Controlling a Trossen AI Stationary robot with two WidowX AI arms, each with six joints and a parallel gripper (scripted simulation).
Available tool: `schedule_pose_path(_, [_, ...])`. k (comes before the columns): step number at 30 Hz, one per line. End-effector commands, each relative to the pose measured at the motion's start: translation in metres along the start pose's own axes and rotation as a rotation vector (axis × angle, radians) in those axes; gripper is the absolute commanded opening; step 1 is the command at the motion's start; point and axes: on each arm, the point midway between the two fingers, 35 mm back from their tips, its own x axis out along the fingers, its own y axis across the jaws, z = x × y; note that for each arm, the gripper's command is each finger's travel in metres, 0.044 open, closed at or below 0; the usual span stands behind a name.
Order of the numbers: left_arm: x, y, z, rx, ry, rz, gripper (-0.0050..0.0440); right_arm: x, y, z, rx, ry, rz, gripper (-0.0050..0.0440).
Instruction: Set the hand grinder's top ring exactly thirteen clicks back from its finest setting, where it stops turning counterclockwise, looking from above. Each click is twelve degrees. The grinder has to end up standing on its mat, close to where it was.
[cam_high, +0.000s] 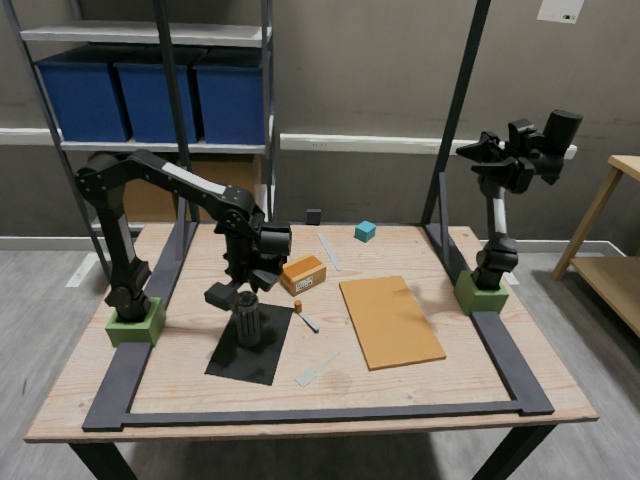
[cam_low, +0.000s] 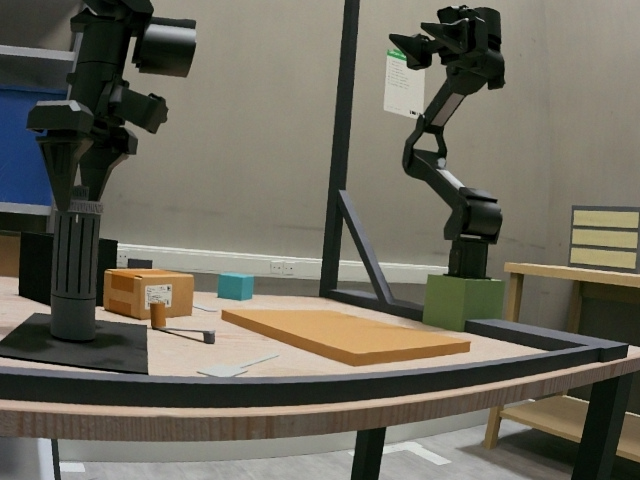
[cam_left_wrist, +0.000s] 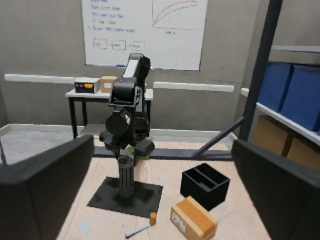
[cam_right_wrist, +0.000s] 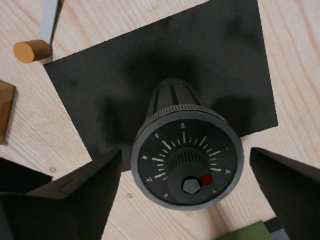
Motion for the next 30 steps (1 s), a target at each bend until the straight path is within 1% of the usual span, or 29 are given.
schedule_pose_path(1, [0.0001,-0.0003,0.0033,0.009,-0.002,-0.001,0.04,-0.0088,0.002,0.0034,-0.001,-0.033,0.013,0.0326])
schedule_pose_path(8, [0.0001,-0.0003,0.0033,0.009,-0.002,-0.001,0.04,-0.0088,0.002,0.0034,-0.001,-0.033,0.013,0.028])
schedule_pose_path(13, [0.0001,-0.0003,0.0033,0.009,-0.002,-0.001,0.04,-0.0074,-0.0006,0.0009,0.001,-0.031,0.012,0.0279])
schedule_pose_path(17, [0.0001,-0.0003,0.0033,0.009,-0.002,-0.001,0.04,-0.0083,0.0011,0.0031,0.013,-0.033,0.014,0.0279])
schedule_pose_path(25, [0.0001,-0.0003,0.0033,0.009,-0.002,-0.001,0.04,-0.0083,0.0011,0.0031,0.184,-0.031,0.016,0.0279])
schedule_pose_path(27, [0.0001,-0.0003,0.0033,0.009,-0.002,-0.001,0.04,-0.0083,0.0011,0.0031,0.184,-0.031,0.016,0.0279])
schedule_pose_path(30, [0.0001,-0.0003,0.0033,0.009,-0.002,-0.001,0.04,-0.0083,0.0011,0.0031,0.25,-0.03,0.017,0.0279])
